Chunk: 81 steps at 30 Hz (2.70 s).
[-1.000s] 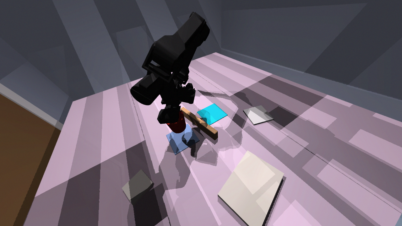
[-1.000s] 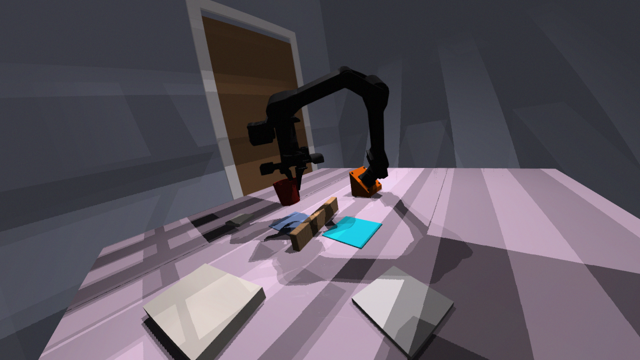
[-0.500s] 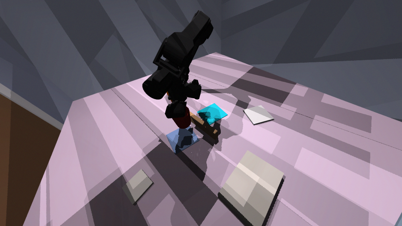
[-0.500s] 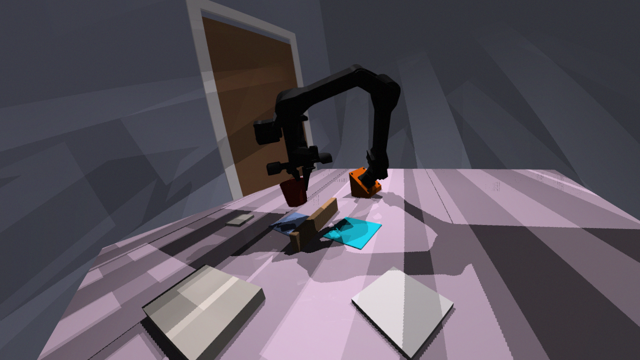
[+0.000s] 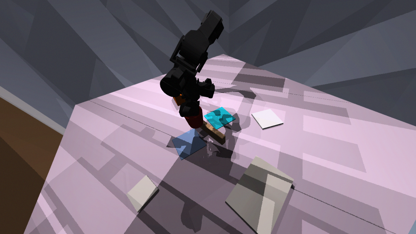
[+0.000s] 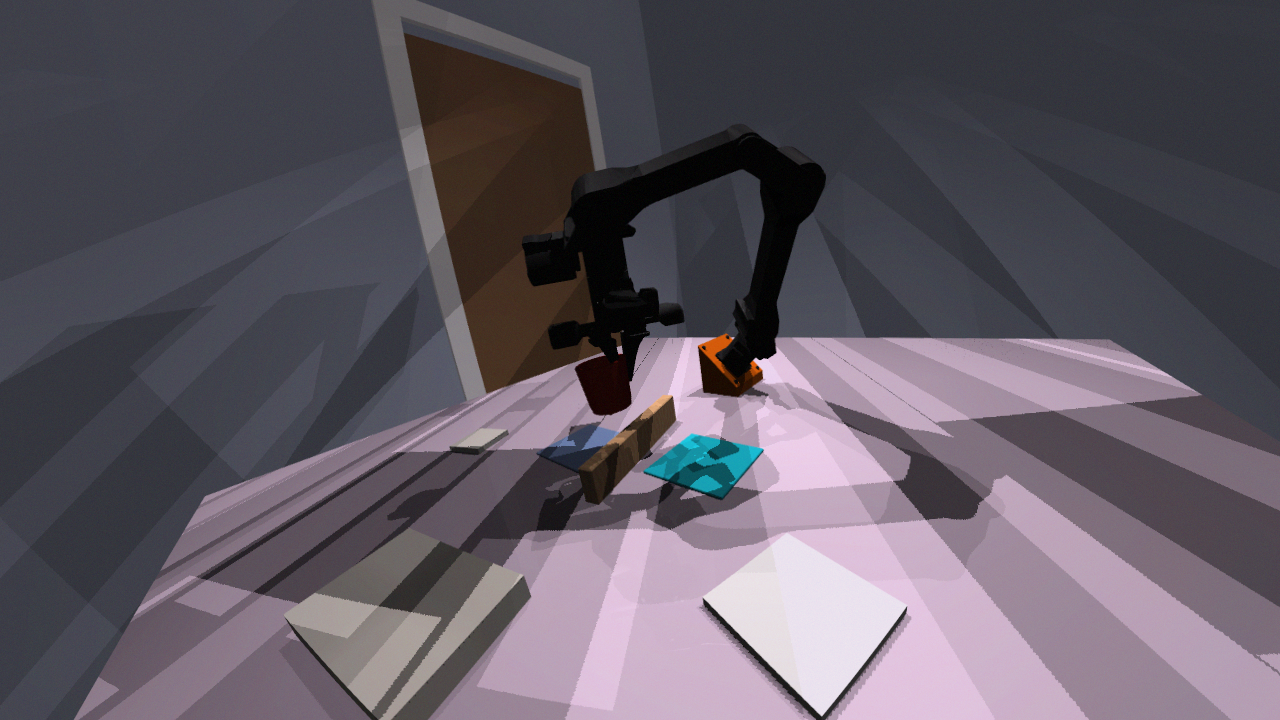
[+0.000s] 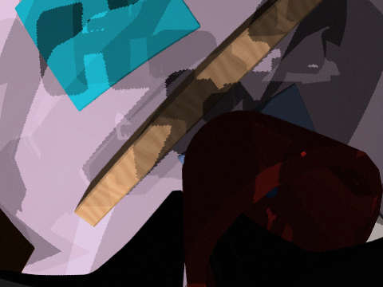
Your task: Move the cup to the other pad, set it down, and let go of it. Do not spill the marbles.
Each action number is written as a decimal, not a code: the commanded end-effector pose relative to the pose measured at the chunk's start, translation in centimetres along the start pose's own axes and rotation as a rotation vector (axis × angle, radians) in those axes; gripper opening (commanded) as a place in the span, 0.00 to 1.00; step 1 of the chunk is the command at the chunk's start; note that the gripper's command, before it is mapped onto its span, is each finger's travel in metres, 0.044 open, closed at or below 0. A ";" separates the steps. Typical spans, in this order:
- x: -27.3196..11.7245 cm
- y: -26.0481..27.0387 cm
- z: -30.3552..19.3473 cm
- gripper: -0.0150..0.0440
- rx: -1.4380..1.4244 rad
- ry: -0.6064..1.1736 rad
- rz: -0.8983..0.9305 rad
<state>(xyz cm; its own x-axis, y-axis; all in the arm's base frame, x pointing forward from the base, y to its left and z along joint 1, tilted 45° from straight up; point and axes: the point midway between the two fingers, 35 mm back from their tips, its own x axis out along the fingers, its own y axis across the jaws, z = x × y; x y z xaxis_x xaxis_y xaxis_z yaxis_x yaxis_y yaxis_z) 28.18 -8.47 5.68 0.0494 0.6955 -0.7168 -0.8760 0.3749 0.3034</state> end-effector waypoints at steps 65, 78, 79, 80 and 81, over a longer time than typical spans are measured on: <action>0.0 9.2 9.9 0.25 0.004 -0.008 0.001; 1.5 9.2 10.0 0.25 0.004 -0.008 0.001; 1.6 9.2 10.0 0.25 0.004 -0.008 0.001; 1.7 9.2 10.0 0.25 0.004 -0.008 0.000; 1.8 9.2 10.0 0.25 0.004 -0.008 0.000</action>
<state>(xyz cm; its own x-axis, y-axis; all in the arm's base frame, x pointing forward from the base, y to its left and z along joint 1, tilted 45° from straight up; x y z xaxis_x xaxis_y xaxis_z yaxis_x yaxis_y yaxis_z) 24.98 2.15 13.56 0.0490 0.6981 -0.7144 -0.8751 0.3748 0.3063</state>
